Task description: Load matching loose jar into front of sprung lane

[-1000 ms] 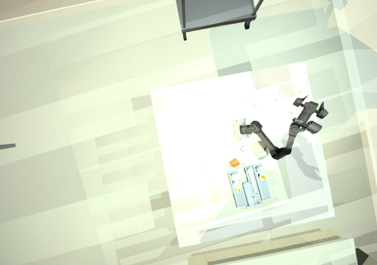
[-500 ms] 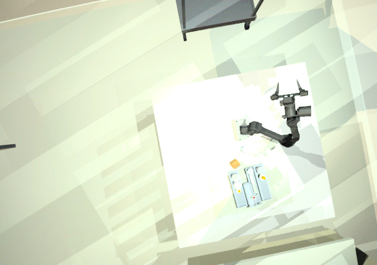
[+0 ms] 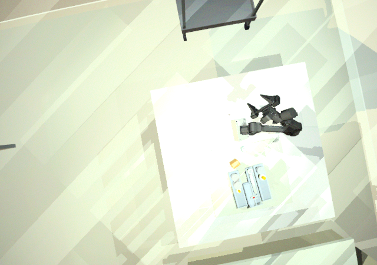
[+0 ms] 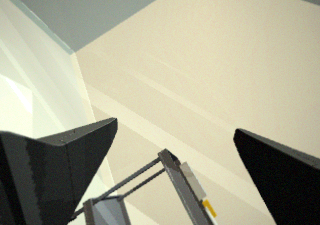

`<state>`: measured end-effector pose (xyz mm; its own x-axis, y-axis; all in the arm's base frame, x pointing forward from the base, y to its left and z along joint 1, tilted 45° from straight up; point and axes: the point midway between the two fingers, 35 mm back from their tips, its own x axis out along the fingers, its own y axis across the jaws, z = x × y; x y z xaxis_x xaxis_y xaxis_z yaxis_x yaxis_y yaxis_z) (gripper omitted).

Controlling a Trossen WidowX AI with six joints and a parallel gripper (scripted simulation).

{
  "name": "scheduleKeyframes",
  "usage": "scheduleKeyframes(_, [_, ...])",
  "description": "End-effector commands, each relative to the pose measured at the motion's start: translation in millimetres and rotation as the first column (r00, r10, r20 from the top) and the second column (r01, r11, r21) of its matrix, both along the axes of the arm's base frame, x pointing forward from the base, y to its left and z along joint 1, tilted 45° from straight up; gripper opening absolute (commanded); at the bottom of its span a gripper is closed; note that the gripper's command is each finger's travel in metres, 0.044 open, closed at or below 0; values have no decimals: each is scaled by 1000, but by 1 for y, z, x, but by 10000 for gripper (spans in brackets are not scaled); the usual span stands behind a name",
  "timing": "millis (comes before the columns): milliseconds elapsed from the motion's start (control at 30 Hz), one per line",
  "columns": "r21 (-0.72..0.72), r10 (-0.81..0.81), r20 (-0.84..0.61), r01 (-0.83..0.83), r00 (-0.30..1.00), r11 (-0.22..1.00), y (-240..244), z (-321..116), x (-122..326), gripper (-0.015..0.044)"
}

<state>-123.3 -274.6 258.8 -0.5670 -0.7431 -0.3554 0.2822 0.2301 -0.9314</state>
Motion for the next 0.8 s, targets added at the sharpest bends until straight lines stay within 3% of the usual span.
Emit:
scheduleKeyframes(0, [125, 154, 103, -167, 983, 978, -18, -38, 40, 440])
scheduleKeyframes(167, [294, 323, 273, -398, 906, 869, -22, -91, 103, 440])
scheduleKeyframes(367, [467, 403, 493, -625, 771, 625, 7, -149, 179, 440])
scheduleKeyframes(567, [591, 331, 674, -751, 660, 295, 70, -193, 239, 440])
scheduleKeyframes(767, [661, 146, 748, -747, 648, -69, 154, -215, 272, 440])
